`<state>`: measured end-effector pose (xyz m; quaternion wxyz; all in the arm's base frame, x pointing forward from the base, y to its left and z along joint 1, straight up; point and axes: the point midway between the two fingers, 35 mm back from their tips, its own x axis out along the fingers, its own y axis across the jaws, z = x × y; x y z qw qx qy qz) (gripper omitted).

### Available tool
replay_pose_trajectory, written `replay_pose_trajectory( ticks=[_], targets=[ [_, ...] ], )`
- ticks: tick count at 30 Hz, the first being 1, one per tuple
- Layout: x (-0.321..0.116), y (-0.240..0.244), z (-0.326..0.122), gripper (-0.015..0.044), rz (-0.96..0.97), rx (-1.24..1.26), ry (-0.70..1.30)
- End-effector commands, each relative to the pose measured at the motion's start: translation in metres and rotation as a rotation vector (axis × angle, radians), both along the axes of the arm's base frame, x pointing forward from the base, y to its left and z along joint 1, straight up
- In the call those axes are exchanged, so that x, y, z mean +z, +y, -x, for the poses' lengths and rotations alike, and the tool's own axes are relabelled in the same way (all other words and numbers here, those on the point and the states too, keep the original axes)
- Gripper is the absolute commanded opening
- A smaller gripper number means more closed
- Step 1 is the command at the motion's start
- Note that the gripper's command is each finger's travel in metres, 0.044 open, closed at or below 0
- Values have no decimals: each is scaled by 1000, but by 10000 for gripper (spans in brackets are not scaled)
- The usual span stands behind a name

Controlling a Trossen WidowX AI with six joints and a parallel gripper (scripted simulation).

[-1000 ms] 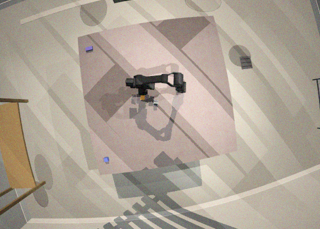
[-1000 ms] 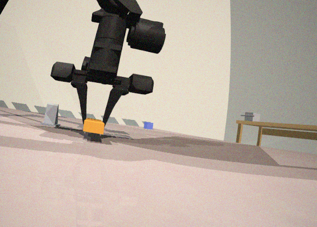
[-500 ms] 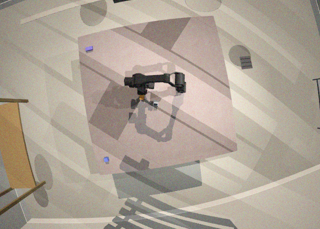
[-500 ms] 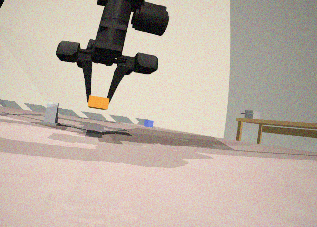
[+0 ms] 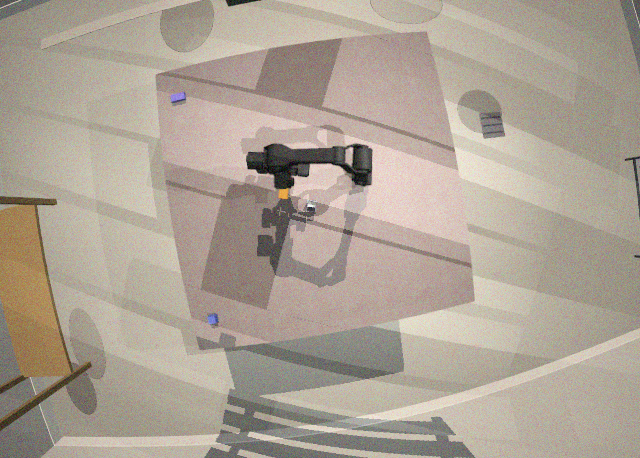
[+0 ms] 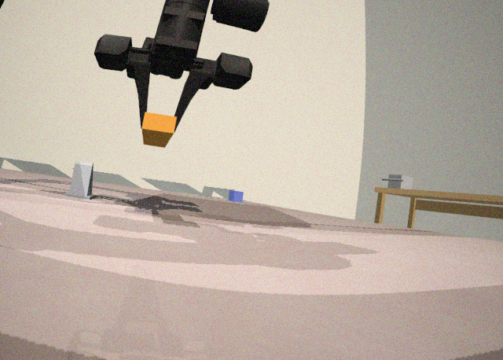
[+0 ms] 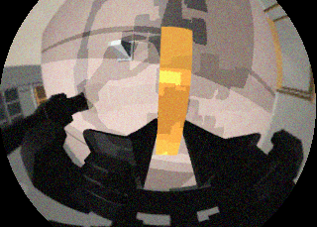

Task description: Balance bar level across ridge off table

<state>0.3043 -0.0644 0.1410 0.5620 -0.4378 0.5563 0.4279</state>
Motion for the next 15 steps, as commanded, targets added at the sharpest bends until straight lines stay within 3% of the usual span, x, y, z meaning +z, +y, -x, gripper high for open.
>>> replay_pose_trajectory(
  ticks=[1, 15],
  targets=[
    [10, 0, 0, 0, 0, -4, -12],
    [12, 46, 18, 0, -5, -13, -11]
  ],
)
